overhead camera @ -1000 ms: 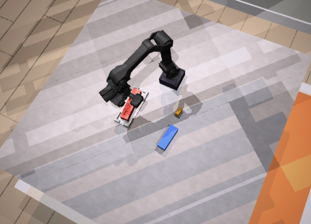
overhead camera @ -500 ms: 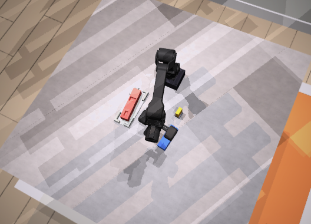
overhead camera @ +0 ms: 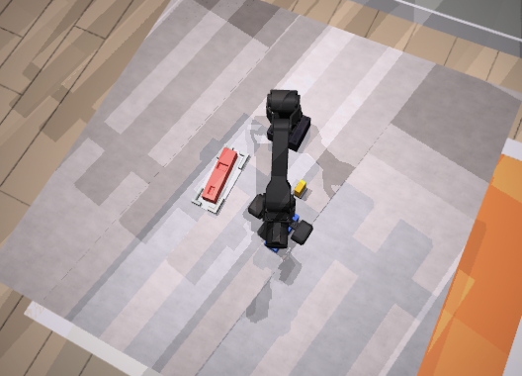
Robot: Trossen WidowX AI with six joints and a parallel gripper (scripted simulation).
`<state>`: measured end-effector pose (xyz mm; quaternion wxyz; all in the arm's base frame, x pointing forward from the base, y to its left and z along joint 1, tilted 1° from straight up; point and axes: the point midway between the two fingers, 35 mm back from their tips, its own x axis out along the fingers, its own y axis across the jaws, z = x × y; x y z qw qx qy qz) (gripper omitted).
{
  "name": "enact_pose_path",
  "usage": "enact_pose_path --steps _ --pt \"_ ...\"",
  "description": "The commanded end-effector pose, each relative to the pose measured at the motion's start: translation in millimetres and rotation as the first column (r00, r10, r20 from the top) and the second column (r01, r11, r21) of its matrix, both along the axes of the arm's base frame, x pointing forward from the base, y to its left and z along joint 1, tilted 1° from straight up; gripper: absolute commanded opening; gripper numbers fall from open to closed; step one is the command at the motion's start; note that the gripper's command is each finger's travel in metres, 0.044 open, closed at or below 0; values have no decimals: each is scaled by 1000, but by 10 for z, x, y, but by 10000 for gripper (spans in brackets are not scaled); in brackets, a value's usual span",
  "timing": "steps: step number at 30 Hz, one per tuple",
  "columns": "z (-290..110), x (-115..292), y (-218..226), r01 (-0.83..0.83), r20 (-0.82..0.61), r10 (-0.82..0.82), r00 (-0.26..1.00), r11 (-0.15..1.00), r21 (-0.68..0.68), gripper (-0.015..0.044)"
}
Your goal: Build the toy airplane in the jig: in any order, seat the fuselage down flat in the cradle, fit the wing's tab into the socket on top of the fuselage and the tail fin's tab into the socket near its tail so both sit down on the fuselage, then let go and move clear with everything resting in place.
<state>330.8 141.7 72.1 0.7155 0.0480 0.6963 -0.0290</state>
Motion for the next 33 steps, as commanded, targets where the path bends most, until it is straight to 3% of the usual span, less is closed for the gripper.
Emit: enact_pose_path --steps 1,33 --pt "-79 -2 4 3 -2 -3 1000 1000 1 440" --pt "-600 9 17 3 -2 -3 1000 1000 1 440"
